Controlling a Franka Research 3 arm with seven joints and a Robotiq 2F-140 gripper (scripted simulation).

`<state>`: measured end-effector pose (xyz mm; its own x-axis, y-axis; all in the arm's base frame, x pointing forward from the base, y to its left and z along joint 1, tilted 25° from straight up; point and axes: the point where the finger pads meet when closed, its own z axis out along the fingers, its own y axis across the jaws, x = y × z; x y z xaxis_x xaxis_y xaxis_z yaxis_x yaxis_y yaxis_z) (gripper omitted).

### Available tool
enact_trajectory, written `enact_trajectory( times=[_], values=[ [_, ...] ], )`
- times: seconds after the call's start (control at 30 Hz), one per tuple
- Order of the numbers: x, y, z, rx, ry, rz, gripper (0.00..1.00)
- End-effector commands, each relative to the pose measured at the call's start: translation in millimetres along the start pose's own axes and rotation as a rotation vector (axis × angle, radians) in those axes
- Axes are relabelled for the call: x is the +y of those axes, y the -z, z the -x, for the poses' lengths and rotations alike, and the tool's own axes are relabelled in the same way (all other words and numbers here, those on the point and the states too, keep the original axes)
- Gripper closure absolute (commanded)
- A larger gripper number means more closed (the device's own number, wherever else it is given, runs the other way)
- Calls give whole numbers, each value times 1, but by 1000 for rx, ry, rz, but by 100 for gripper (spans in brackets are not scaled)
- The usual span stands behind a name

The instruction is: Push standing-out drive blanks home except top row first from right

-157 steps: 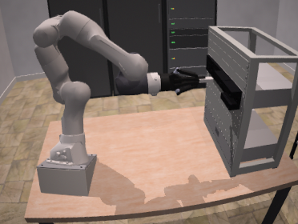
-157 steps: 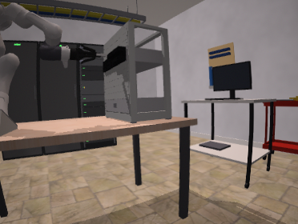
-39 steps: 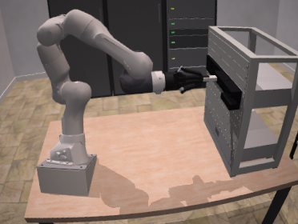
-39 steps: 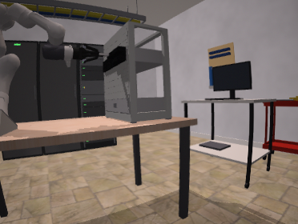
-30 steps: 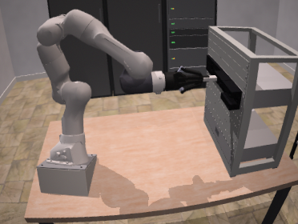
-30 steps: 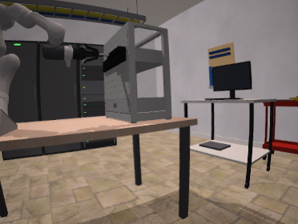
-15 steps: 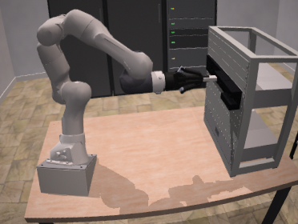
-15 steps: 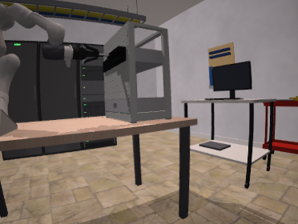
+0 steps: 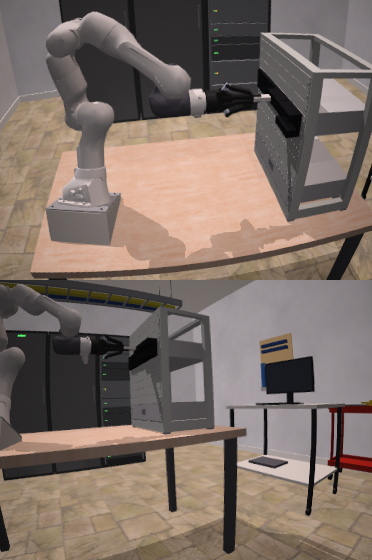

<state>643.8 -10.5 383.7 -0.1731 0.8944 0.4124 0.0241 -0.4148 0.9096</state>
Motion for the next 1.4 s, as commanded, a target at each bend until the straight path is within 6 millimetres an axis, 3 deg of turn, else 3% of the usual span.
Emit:
enact_trajectory(
  times=[0.0, 1.37],
  values=[
    [-1, 0, -2, 2, -5, 0, 100],
    [0, -19, 0, 2, -5, 0, 100]
  ],
)
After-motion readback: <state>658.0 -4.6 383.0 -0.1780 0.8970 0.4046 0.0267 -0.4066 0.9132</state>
